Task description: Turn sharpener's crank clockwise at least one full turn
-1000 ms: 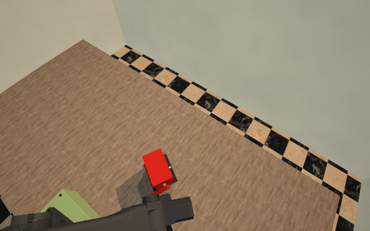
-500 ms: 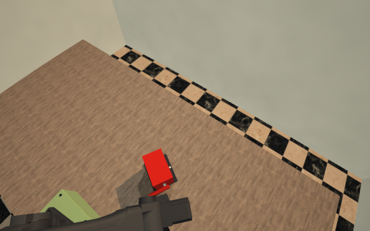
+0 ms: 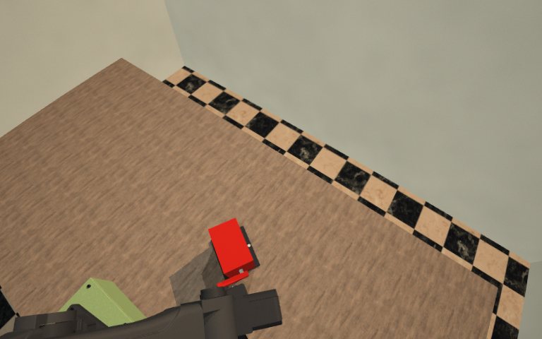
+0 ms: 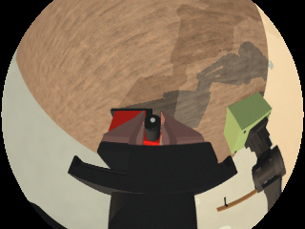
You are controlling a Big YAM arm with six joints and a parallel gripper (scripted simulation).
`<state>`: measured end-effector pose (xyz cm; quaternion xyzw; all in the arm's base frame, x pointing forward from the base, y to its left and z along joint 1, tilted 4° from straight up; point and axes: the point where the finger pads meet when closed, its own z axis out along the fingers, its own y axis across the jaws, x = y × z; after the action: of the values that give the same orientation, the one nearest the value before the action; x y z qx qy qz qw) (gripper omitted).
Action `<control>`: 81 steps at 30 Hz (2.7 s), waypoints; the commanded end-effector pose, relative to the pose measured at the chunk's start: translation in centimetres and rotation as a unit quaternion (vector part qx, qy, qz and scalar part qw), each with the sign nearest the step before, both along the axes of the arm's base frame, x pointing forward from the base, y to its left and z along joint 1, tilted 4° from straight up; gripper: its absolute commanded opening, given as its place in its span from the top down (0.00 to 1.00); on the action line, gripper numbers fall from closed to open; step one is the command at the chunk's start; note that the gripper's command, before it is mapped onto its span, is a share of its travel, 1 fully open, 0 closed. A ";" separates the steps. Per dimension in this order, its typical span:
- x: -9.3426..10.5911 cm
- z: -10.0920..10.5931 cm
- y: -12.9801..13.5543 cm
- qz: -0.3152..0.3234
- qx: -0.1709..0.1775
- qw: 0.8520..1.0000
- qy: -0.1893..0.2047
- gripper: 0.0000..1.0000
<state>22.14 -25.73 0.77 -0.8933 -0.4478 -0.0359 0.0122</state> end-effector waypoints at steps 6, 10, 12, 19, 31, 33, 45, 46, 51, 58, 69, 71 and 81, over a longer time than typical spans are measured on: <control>1.8 3.2 -1.8 -0.001 -0.024 1.000 -0.016 0.85; 2.0 3.6 -1.9 -0.001 -0.024 1.000 -0.016 0.85; 2.2 3.9 -1.9 0.000 -0.024 1.000 -0.016 0.85; 2.7 4.5 -2.1 0.000 -0.021 1.000 -0.014 0.85; 3.6 4.7 -2.5 0.000 -0.011 1.000 -0.007 0.85; 3.8 4.8 -2.7 0.000 -0.011 1.000 -0.007 0.85; 5.1 5.4 -3.6 0.000 -0.014 1.000 -0.009 0.85; 5.3 5.4 -3.7 0.000 -0.015 1.000 -0.010 0.85; 5.8 5.5 -4.1 -0.001 -0.014 1.000 -0.010 0.85; 6.4 5.5 -4.7 -0.002 -0.015 1.000 -0.010 0.85; 6.2 5.2 -4.7 0.000 -0.013 1.000 -0.009 0.85; 6.2 5.2 -4.7 0.000 -0.013 1.000 -0.009 0.85; 6.2 5.2 -4.7 0.000 -0.013 1.000 -0.009 0.49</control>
<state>27.43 -29.35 5.08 -0.8933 -0.4479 -0.0359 0.0109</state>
